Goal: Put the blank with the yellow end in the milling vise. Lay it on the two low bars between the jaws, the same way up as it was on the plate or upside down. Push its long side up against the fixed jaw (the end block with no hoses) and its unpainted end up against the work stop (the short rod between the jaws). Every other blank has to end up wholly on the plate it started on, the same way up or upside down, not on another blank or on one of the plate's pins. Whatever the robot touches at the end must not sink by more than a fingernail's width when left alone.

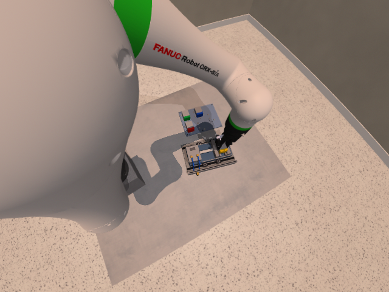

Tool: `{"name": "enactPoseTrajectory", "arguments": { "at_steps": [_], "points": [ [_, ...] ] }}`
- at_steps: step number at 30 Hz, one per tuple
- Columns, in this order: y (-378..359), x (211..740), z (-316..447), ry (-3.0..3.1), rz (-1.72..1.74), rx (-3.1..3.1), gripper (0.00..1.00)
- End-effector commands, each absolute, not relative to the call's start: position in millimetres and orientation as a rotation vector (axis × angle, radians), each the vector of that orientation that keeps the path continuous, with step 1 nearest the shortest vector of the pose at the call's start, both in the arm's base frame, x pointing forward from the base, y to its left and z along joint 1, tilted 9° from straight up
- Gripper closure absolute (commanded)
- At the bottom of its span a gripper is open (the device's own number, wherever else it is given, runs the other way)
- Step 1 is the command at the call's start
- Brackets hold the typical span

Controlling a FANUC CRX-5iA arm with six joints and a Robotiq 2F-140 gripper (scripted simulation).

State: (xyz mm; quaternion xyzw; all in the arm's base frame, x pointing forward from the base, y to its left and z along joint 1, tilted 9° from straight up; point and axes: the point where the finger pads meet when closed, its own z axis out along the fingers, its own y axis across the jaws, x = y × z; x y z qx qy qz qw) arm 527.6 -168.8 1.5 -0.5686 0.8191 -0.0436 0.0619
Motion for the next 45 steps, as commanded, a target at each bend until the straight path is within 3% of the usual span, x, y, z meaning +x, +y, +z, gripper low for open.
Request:
{"name": "enactPoseTrajectory", "arguments": {
  "at_steps": [1, 45],
  "points": [
    [-169.0, 528.2, 2.2, 2.475, -0.134, -1.719, 0.90],
    [-169.1, 528.8, -1.6, 2.475, -0.134, -1.719, 0.90]
  ]
}}
